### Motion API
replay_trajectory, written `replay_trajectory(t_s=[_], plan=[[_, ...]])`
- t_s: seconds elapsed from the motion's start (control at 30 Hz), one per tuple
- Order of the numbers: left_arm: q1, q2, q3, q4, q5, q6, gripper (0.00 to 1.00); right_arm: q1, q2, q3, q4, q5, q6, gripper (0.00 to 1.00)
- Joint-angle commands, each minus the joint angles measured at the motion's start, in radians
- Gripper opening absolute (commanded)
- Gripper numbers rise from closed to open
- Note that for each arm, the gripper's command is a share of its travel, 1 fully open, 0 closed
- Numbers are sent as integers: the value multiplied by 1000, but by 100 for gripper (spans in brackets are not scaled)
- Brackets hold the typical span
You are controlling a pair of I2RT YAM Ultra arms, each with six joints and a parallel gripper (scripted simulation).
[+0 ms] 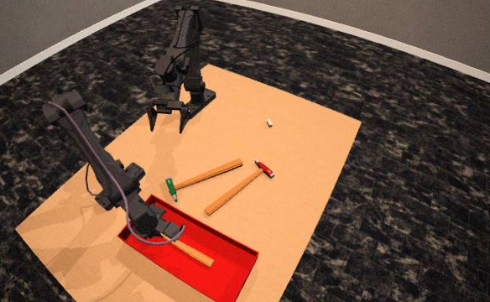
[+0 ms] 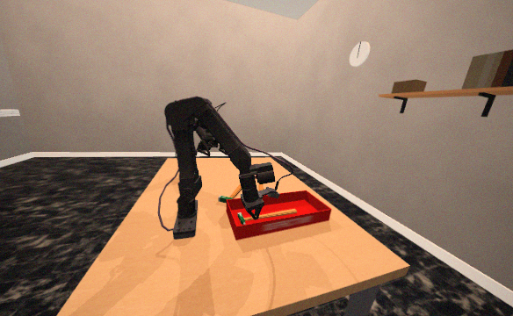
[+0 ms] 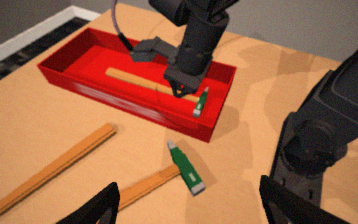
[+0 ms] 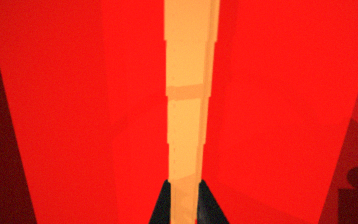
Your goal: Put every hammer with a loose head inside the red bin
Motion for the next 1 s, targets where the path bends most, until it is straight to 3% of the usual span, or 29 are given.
replay_trajectory(t_s=[0.0, 0.17, 0.23, 0.27, 0.3, 0.9, 0.97], plan=[[3, 3, 9, 15, 2, 3, 100, 6, -3, -1, 7, 3, 10, 7], [3, 3, 9, 15, 2, 3, 100, 6, -3, -1, 7, 3, 7, 7], [3, 3, 9, 15, 2, 3, 100, 2, -3, -1, 7, 3, 3, 30], [3, 3, 9, 15, 2, 3, 100, 2, -3, -1, 7, 3, 3, 34], [3, 3, 9, 15, 2, 3, 100, 10, -16, 2, 6, 11, 12, 46], [3, 3, 9, 15, 2, 3, 100, 2, -100, 55, -91, -5, 8, 47], [3, 3, 9, 15, 2, 3, 100, 0, -114, 63, -113, -8, 5, 70]])
